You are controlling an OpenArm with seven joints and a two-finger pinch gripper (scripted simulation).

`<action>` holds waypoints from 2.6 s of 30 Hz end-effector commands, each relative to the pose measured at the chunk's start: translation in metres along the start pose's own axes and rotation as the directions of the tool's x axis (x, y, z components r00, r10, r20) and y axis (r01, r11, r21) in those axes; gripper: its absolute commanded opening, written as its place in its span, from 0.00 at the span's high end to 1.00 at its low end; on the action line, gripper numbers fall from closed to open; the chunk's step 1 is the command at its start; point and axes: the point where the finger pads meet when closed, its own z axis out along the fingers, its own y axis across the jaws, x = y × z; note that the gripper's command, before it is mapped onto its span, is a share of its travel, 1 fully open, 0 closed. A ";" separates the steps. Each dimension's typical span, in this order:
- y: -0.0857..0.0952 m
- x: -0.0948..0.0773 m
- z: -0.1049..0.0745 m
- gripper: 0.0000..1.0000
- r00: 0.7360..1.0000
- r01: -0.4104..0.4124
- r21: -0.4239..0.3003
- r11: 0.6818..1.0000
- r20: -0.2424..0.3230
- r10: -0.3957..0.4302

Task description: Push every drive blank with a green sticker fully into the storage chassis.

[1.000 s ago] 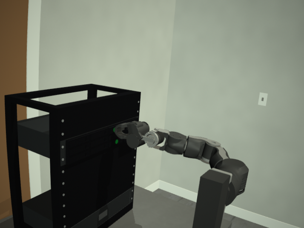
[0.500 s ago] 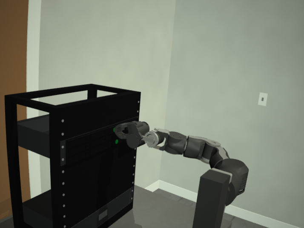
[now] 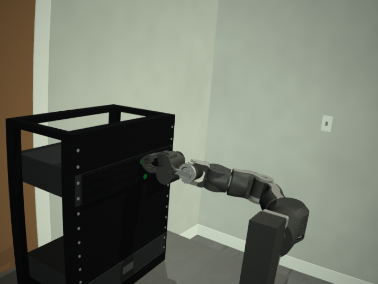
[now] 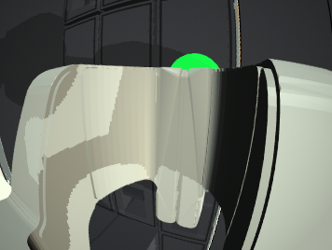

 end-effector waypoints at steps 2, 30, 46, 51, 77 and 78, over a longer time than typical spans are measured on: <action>0.005 0.013 0.000 1.00 0.999 0.003 -0.011 1.000 -0.044 -0.004; 0.005 0.014 0.004 1.00 0.999 0.002 -0.008 1.000 -0.042 -0.003; 0.005 0.014 0.004 1.00 0.999 0.002 -0.008 1.000 -0.042 -0.003; 0.005 0.014 0.004 1.00 0.999 0.002 -0.008 1.000 -0.042 -0.003; 0.006 0.013 -0.083 1.00 0.999 0.004 -0.013 1.000 -0.044 -0.005; 0.006 0.013 -0.083 1.00 0.999 0.004 -0.013 1.000 -0.044 -0.005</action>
